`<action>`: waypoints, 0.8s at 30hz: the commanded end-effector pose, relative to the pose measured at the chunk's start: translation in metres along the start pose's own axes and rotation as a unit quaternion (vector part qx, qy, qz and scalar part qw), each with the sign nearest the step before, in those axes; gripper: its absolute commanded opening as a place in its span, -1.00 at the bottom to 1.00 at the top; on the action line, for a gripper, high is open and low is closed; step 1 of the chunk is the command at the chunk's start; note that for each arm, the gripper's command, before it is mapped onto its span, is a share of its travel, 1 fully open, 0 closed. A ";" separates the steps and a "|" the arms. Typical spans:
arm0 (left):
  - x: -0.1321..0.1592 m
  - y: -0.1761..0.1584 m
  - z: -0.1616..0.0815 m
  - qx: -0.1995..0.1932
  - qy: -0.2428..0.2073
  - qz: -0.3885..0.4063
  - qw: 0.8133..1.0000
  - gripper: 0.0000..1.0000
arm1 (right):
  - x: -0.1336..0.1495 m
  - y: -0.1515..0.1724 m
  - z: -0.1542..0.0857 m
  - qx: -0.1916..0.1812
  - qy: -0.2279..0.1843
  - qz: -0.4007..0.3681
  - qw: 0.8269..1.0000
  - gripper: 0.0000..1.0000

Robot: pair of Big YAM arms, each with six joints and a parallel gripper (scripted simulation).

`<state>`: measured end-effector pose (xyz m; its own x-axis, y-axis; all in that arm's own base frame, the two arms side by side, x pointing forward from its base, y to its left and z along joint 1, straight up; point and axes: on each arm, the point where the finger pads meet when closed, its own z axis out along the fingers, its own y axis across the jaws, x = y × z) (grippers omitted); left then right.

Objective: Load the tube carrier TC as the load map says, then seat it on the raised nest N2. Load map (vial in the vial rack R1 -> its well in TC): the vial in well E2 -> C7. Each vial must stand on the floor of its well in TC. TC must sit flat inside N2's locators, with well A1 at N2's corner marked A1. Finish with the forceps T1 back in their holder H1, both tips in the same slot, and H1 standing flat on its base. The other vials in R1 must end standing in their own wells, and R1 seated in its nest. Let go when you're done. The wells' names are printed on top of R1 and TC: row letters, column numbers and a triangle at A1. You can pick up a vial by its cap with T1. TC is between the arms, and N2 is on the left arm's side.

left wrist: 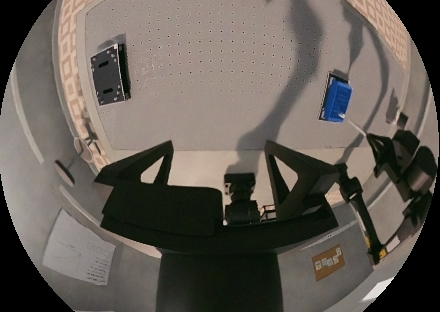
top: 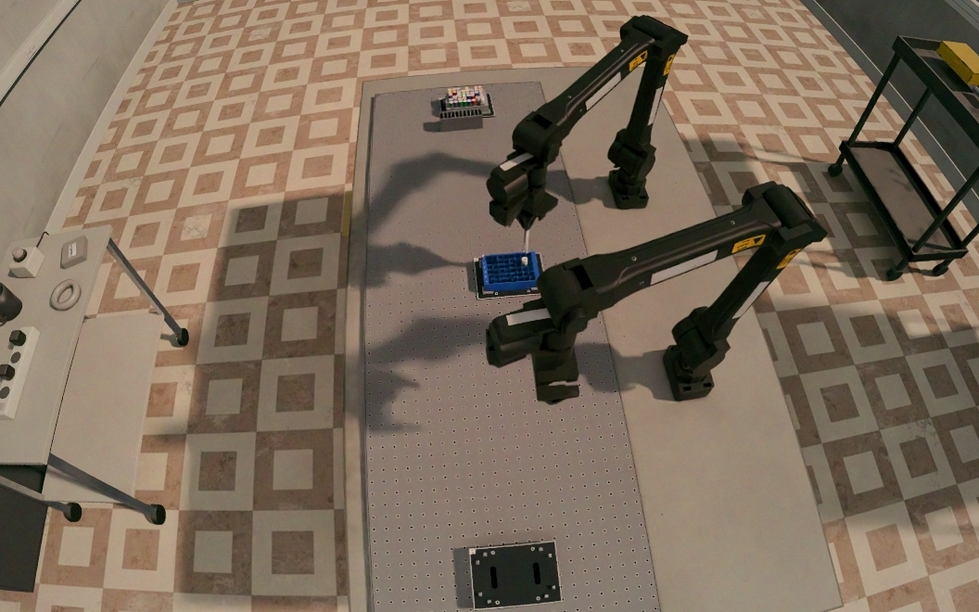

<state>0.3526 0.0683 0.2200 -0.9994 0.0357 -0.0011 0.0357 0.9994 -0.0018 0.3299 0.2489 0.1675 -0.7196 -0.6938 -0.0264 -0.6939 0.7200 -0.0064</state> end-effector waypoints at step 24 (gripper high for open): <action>-0.008 0.003 -0.014 -0.005 -0.017 -0.003 1.000 1.00 | -0.004 -0.004 0.006 -0.001 -0.006 0.000 1.000 -0.86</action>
<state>0.3526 0.0683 0.2200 -0.9994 0.0357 -0.0011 0.0357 0.9994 -0.0018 0.3298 0.2487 0.1634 -0.7196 -0.6938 -0.0274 -0.6939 0.7200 -0.0063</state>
